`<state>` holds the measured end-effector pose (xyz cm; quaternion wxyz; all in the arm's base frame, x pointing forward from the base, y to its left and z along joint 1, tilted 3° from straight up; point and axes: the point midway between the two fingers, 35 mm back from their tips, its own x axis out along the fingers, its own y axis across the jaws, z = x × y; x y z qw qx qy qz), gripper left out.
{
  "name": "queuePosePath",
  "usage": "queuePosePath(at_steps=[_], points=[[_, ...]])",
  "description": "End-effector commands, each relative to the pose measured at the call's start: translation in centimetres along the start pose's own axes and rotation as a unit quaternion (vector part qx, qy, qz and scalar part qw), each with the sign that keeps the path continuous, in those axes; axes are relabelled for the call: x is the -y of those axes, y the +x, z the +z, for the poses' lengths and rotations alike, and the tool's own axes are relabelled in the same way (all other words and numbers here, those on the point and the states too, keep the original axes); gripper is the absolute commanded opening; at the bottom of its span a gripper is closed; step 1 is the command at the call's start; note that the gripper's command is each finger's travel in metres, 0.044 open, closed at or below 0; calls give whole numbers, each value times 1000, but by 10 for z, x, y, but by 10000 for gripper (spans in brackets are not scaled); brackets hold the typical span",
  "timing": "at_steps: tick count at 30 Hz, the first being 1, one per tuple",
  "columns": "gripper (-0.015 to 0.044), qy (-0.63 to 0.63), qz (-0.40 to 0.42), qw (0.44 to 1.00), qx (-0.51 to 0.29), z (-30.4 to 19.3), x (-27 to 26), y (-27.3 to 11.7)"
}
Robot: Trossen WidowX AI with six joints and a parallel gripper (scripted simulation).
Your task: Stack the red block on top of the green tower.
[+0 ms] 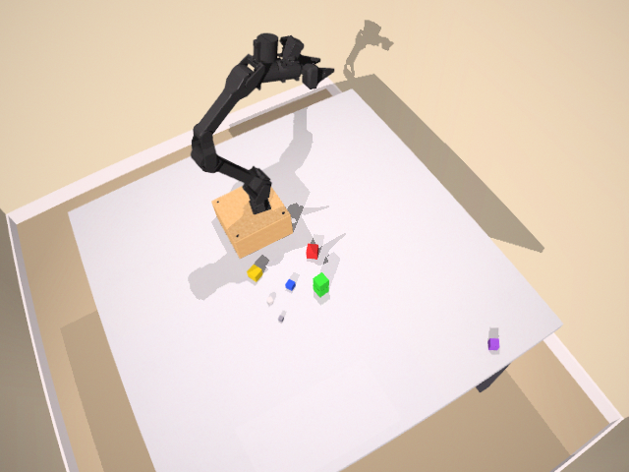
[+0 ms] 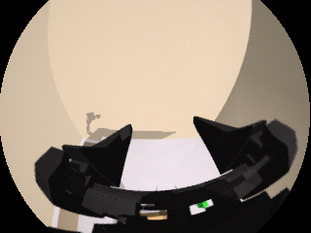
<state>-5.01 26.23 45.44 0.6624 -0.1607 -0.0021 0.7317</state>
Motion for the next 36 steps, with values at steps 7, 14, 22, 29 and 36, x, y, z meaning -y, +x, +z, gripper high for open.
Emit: queuePosePath(at_steps=[7,14,22,29,36], points=[[440,77,-62,991,-92,-56,33,45],[440,179,-128,959,-178,-121,68,73],[440,304,-214,891,-262,-203,110,84],[440,414,-291,802,-318,-278,139,73],[440,519,-366,685,-357,-350,157,46]])
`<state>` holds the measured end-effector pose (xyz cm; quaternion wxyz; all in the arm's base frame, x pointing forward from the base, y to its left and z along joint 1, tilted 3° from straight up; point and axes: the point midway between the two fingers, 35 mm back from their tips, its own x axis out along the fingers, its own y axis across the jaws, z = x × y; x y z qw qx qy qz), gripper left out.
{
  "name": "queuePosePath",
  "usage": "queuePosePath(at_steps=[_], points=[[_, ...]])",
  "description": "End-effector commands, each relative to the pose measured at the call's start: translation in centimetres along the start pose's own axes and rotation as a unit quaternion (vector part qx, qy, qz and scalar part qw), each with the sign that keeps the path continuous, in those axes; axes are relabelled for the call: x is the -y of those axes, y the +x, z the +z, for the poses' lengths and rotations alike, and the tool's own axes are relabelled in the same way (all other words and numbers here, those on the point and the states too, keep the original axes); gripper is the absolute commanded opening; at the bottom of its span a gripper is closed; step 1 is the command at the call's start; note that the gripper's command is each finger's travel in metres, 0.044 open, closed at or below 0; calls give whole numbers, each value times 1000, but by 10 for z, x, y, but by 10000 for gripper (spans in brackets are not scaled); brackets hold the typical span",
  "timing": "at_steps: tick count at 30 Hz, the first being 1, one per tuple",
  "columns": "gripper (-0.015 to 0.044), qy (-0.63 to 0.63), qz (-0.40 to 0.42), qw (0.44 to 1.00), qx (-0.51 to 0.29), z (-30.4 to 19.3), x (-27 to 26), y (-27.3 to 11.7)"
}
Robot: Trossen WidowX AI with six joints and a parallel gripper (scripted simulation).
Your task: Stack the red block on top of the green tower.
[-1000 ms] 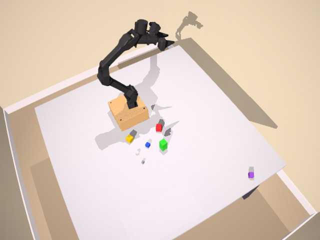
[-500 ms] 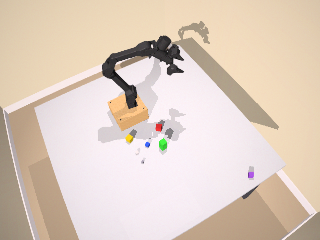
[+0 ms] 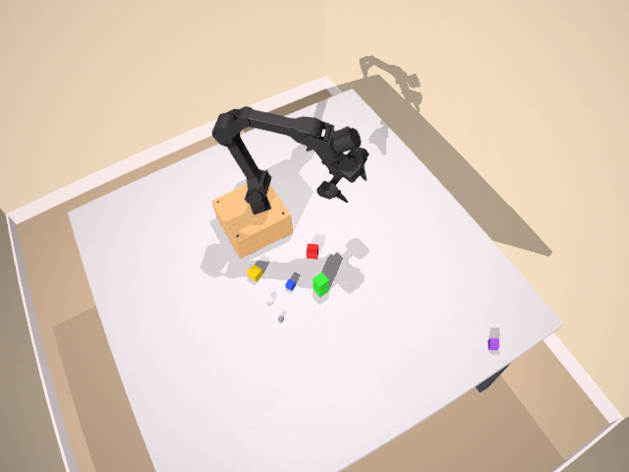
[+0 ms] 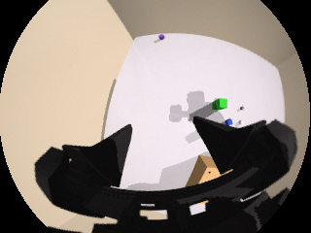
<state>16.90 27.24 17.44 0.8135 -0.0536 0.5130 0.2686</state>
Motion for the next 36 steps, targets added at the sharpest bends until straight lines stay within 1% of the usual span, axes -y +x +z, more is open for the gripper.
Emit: queuePosePath(at_steps=[1,9,14,16,28,36], points=[[440,88,-47,994,-44,-13,38,27],[440,261,-132,950,-112,-46,108,62],[440,399,-196,881,-162,-91,150,75],[440,435,-213,858,-174,-105,159,77],[440,439,-215,854,-176,-104,166,76],[440,439,-215,854,-176,-127,175,116]])
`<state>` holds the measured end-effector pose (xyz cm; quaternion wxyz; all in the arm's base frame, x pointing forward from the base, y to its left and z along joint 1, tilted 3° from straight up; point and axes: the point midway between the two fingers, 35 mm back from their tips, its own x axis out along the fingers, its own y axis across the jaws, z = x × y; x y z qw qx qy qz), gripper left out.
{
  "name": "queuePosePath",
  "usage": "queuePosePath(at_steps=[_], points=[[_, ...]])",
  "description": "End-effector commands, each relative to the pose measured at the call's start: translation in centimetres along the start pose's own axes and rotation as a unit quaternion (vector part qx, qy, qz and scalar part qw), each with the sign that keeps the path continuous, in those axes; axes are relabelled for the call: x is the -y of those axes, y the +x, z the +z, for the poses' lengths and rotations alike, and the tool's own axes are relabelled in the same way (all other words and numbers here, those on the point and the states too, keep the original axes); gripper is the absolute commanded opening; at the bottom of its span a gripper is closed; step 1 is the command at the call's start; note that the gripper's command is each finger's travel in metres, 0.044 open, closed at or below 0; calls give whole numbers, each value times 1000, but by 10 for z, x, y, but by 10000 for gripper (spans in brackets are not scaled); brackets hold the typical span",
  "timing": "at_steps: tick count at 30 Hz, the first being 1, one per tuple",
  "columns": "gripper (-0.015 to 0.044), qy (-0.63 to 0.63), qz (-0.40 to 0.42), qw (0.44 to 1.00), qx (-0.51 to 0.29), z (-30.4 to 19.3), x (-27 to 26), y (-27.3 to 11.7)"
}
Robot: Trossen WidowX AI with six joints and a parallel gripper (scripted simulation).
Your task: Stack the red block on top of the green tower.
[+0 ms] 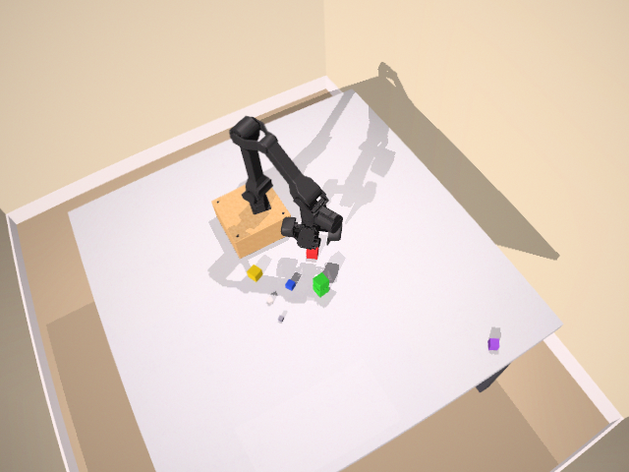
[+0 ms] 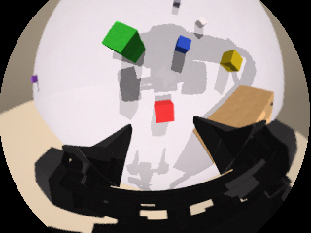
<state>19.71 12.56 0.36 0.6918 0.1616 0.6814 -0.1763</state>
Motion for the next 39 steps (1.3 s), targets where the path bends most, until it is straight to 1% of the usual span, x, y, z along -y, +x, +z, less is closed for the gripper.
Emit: queuePosePath(at_steps=[1,10,39], points=[[440,-3,-10,1000,-6,-5,6,26],[440,-3,-10,1000,-6,-5,7,30],[440,-3,-11,1000,-6,-6,8,73]])
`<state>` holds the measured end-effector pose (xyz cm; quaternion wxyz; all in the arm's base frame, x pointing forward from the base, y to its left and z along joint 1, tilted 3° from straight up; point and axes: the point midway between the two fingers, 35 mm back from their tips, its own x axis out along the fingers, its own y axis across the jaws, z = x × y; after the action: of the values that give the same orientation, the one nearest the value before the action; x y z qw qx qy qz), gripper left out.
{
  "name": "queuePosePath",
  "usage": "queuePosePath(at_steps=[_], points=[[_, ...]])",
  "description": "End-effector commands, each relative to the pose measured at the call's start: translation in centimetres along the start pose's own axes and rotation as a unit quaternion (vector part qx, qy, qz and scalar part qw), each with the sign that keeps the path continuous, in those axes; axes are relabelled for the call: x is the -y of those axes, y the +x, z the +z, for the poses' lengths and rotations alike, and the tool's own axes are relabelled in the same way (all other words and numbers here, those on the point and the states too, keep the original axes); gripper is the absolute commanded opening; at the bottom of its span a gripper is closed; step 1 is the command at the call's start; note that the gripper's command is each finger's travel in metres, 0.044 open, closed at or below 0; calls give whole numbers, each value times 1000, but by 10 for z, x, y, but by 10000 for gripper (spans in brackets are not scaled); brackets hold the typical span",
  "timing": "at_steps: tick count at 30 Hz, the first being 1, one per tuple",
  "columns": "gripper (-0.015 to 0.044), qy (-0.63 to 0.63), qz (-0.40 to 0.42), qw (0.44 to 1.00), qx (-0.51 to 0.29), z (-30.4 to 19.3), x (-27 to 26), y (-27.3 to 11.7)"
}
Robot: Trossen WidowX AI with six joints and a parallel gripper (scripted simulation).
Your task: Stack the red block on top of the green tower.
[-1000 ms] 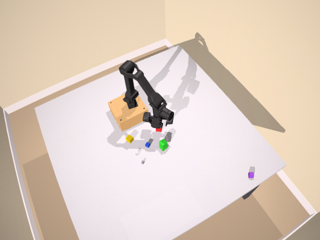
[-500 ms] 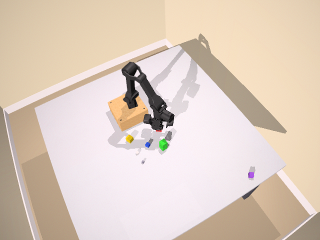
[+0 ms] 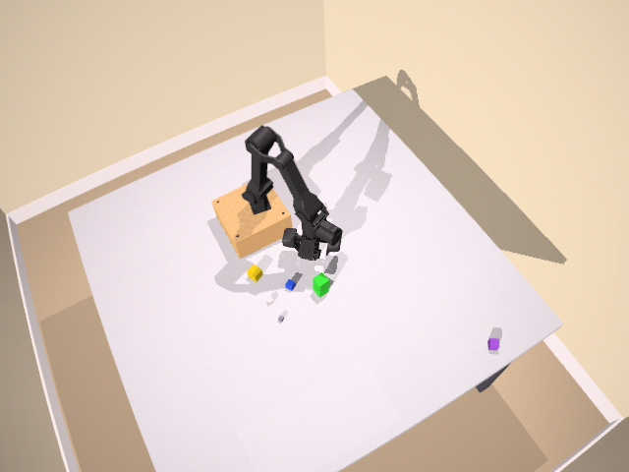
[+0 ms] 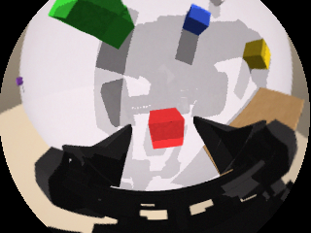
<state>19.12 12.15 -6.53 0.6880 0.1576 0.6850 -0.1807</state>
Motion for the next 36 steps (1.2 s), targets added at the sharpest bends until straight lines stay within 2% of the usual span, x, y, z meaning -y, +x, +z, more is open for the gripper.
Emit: queuePosePath(at_steps=[1,16,27,34,36], points=[[440,-3,-4,1000,-3,-2,3,4],[440,-3,-4,1000,-3,-2,3,4],[151,-3,-4,1000,-3,-2,3,4],[105,-3,-4,1000,-3,-2,3,4],[52,-3,-4,1000,-3,-2,2,2]])
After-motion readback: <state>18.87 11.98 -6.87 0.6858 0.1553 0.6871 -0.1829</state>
